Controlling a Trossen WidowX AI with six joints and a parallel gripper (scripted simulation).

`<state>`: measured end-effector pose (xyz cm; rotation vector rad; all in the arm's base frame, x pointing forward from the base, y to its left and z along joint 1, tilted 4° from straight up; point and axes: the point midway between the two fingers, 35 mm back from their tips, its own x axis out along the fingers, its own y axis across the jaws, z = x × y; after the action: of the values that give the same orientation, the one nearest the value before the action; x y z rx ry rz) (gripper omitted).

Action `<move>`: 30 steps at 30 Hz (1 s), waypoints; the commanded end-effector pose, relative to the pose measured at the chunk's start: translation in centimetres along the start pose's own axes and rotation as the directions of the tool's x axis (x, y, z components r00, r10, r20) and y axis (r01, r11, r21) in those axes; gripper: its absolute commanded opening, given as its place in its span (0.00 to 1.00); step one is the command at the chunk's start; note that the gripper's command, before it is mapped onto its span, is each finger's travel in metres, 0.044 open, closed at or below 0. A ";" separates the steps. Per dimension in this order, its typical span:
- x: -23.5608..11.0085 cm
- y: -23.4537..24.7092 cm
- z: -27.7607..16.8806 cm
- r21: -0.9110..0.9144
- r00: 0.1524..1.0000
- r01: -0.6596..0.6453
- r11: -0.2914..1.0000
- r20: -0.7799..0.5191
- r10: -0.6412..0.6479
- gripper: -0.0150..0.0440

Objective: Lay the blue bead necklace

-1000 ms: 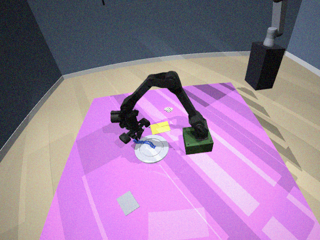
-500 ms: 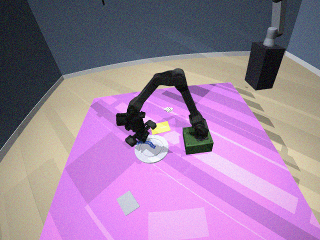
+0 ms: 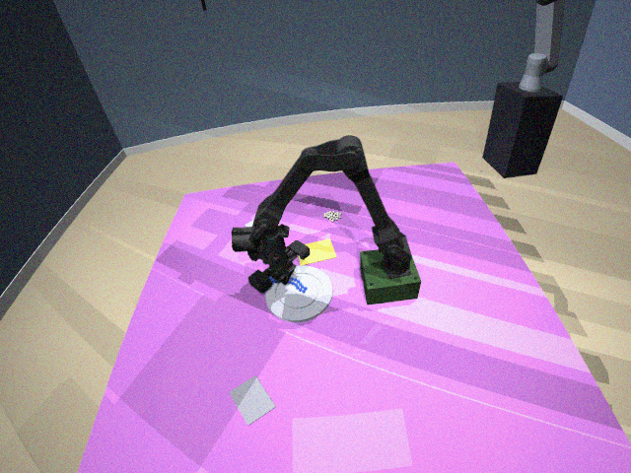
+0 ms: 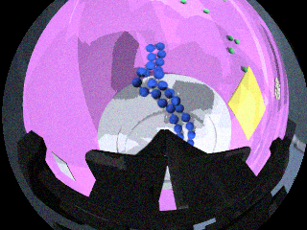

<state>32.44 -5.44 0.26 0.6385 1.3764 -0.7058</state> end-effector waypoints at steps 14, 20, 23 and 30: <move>0.5 -0.1 -0.1 0.001 1.000 0.004 1.000 -0.004 -0.004 0.61; 0.3 -0.1 -0.1 0.001 1.000 0.005 1.000 -0.005 -0.005 0.88; -0.6 -0.2 -0.1 0.002 1.000 0.008 1.000 -0.006 -0.008 1.00; -1.0 -0.3 -0.4 0.000 1.000 0.013 1.000 -0.012 -0.013 1.00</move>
<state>32.05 -5.34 0.97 0.6350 1.3921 -0.7098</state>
